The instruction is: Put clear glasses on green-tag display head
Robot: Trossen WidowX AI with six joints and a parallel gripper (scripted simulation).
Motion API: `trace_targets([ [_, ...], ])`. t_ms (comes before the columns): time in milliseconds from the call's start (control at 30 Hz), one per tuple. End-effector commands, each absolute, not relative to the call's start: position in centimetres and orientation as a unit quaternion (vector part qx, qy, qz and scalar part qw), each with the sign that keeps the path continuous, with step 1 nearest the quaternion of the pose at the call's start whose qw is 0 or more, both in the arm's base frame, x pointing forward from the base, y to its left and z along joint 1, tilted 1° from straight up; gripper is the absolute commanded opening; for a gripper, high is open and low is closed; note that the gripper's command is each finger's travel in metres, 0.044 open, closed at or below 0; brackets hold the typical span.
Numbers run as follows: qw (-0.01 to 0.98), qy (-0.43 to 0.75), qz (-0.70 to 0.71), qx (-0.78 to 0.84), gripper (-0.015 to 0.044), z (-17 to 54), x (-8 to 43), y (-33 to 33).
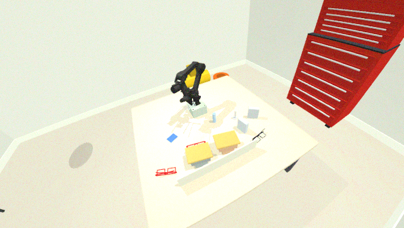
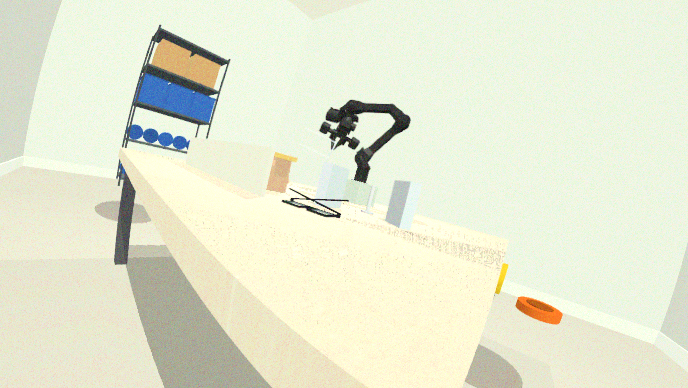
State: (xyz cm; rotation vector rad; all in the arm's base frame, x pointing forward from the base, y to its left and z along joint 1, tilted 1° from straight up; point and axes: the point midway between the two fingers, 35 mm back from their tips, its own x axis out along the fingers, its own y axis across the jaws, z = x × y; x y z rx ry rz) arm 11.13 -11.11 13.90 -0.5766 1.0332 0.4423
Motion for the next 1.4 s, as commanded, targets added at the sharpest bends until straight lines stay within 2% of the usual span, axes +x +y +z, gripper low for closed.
trace_targets([
  [0, 0.793, 0.462, 0.226, -0.328, 0.0000, 14.1, 10.7, -10.8],
  [800, 0.647, 0.366, 0.297, -0.600, 0.0000, 14.6, 9.1, -9.8],
  [1367, 0.655, 0.371, 0.297, -0.588, 0.0000, 14.5, 9.1, -10.0],
])
